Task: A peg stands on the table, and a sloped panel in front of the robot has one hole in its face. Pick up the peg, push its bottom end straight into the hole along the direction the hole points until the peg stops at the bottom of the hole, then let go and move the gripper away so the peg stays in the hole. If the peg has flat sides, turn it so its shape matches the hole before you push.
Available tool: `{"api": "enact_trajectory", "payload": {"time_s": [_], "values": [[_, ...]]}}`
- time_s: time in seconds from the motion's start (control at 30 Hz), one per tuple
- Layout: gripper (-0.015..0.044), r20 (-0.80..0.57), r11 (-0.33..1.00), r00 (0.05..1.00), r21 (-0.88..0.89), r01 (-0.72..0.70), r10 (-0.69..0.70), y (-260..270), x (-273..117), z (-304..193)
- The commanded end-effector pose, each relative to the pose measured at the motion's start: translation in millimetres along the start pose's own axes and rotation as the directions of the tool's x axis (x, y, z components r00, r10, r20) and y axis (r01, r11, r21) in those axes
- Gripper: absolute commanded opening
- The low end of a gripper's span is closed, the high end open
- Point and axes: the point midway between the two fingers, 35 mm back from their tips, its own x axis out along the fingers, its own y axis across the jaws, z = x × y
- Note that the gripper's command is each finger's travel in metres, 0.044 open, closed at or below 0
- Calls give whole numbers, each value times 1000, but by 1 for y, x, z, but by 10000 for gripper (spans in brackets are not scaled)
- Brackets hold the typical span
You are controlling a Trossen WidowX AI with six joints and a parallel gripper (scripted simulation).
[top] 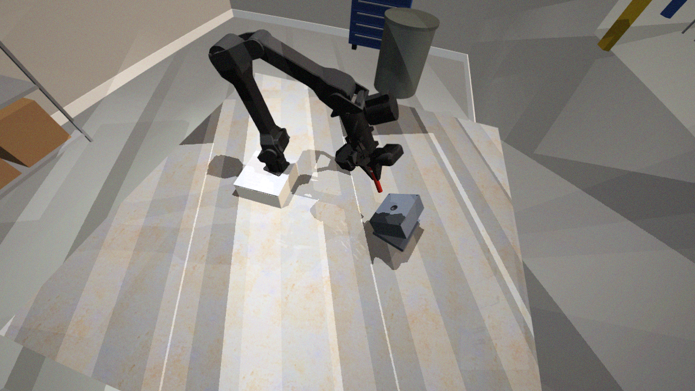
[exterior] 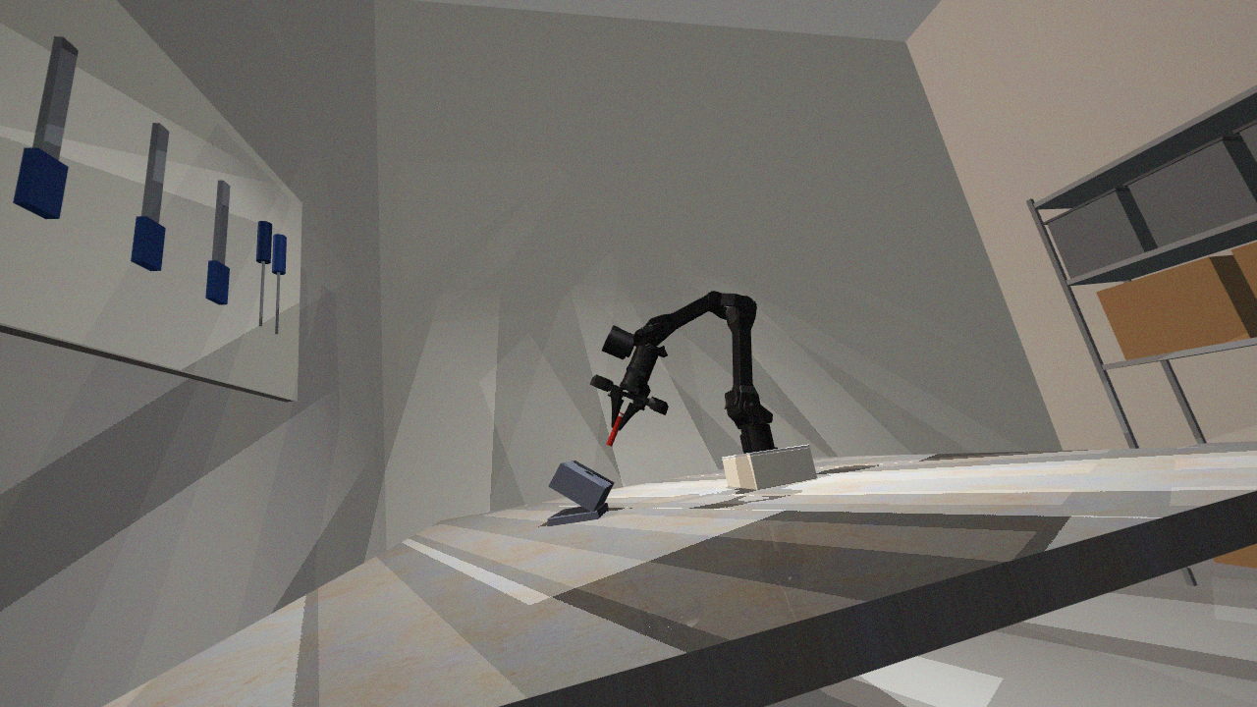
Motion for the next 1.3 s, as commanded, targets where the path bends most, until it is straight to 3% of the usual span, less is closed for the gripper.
{"api": "enact_trajectory", "payload": {"time_s": [0.0,1.27], "values": [[0,-1,1000,1000,-8,-15,15,1,0,0],[0,-29,994,996,-54,-91,90,6,44,-13]]}}
